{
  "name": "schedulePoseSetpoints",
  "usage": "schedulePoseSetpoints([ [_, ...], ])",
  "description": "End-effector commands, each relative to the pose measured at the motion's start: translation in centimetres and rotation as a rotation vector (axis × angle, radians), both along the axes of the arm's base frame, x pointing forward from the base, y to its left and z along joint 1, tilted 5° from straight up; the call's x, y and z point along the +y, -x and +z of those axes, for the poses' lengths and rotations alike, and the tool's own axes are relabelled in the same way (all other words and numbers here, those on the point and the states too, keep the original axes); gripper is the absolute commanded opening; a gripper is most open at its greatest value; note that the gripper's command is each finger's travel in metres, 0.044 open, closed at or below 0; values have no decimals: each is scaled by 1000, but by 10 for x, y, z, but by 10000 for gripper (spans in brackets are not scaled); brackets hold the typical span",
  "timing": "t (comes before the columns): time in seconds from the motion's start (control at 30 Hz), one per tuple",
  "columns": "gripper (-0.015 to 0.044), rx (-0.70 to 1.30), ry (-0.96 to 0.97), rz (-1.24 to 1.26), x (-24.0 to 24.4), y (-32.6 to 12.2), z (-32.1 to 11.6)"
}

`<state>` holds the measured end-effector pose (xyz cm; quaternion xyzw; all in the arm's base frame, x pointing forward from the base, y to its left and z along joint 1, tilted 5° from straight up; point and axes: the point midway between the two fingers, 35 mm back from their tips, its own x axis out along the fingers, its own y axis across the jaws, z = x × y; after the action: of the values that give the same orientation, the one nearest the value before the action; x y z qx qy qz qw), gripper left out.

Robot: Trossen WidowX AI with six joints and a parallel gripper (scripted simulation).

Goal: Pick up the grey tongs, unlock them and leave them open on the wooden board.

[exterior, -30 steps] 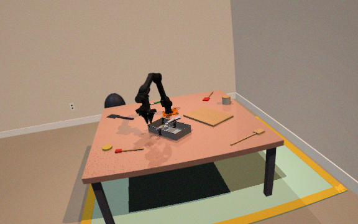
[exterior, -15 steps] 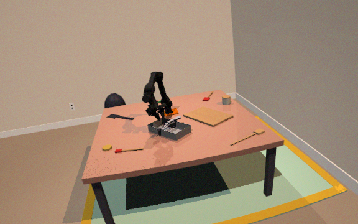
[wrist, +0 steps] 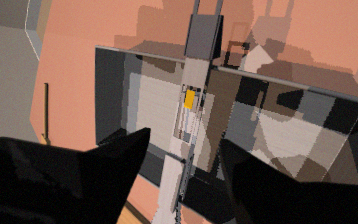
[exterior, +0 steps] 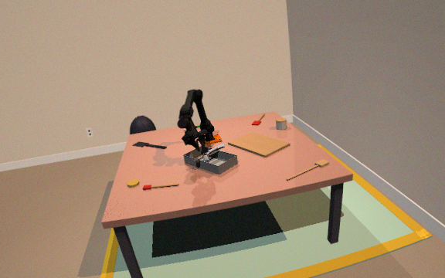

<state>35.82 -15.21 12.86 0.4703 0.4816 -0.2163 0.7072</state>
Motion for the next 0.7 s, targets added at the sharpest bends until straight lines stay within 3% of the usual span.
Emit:
schedulePoseSetpoints([
  [0.0,260,7,-10,-1,2,-3,-8],
  [0.67,260,6,-10,-1,7,-18,-37],
])
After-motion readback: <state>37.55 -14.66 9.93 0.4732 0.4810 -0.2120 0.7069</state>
